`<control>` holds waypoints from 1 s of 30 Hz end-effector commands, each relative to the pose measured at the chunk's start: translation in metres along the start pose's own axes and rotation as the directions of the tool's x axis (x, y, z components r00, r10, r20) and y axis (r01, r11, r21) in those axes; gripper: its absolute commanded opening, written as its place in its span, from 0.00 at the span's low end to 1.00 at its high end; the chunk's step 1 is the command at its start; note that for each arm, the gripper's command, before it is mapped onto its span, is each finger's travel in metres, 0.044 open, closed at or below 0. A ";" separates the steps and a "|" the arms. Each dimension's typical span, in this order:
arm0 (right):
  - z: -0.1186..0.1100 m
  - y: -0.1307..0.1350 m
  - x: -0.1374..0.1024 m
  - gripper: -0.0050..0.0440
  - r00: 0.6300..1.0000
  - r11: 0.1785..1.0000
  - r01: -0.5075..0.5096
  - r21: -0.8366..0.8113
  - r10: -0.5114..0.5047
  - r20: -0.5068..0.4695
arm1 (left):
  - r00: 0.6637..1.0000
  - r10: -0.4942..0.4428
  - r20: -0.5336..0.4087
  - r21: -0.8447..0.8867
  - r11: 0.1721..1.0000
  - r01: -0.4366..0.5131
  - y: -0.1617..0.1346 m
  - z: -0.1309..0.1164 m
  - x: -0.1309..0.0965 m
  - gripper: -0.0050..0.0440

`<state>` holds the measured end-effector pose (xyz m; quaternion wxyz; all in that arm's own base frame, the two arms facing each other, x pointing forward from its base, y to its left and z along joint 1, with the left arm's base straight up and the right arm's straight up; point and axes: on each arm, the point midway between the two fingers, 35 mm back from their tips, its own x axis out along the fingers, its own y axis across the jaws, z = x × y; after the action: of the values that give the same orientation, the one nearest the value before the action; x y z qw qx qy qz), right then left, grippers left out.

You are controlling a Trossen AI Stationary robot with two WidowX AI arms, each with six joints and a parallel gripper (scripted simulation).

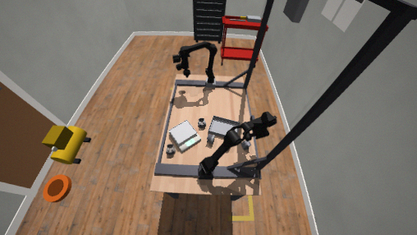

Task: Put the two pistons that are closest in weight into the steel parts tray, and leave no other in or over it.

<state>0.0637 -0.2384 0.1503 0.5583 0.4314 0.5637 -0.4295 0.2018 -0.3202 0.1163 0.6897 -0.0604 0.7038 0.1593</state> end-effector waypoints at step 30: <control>0.005 0.000 -0.008 0.92 0.999 1.000 -0.003 0.001 0.002 0.032 | 1.000 -0.023 0.002 -0.013 1.000 0.023 -0.008 0.001 0.042 0.87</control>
<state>0.0637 -0.2384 0.1503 0.5583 0.4314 0.5637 -0.4295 0.2009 -0.3187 0.0707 0.6879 -0.0633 0.7033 0.1677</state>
